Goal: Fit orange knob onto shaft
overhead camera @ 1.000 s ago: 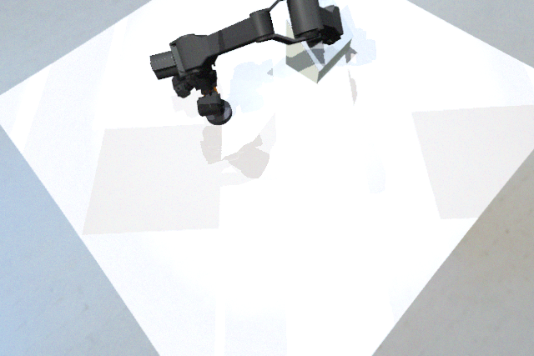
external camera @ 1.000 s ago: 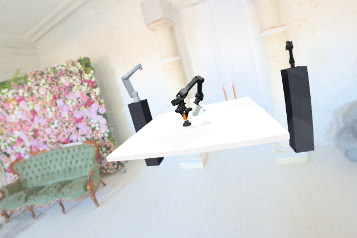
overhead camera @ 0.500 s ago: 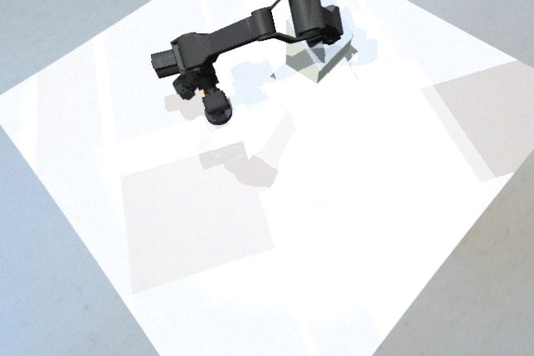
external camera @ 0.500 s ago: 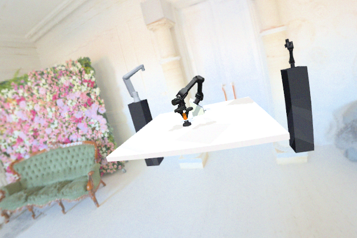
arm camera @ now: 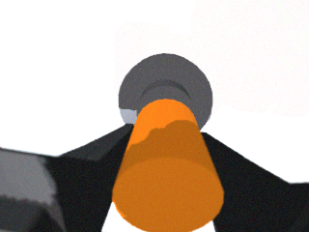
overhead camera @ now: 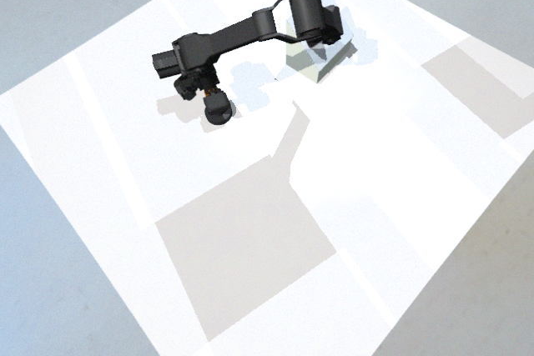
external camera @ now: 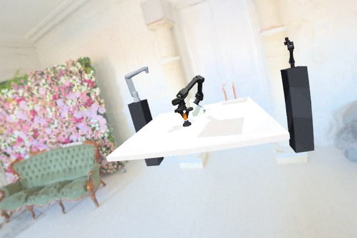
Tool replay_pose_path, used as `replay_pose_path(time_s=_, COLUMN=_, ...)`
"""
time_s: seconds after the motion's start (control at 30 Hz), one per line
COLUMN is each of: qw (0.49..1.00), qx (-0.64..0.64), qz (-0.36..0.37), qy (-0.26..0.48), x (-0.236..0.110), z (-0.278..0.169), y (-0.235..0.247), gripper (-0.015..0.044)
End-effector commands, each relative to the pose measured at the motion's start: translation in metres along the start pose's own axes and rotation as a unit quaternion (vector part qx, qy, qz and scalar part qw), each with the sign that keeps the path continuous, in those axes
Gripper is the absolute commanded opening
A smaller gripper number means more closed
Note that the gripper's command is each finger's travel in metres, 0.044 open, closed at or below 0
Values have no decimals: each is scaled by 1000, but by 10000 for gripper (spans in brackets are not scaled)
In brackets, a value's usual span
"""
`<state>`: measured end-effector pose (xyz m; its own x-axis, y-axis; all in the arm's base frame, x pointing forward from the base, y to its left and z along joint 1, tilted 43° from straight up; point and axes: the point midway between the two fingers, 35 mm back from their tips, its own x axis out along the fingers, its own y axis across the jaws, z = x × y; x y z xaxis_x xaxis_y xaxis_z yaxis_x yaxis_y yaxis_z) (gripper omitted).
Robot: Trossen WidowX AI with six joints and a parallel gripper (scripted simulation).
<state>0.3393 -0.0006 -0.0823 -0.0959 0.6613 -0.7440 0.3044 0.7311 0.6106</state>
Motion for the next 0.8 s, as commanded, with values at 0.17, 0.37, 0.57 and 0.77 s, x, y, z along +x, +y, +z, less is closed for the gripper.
replay_pose_path(time_s=0.17, qw=1000, qx=-14, qz=1, qy=-1, x=-4, z=1, y=1, gripper=0)
replay_pose_path(time_s=0.37, qw=994, qx=-106, qz=1, qy=-1, x=-6, z=3, y=1, gripper=0)
replay_pose_path(time_s=0.57, qw=994, qx=-106, qz=1, qy=-2, x=-4, z=7, y=1, gripper=0)
replay_pose_path(time_s=0.77, qw=994, qx=-106, qz=1, qy=-2, x=-5, z=8, y=2, gripper=0)
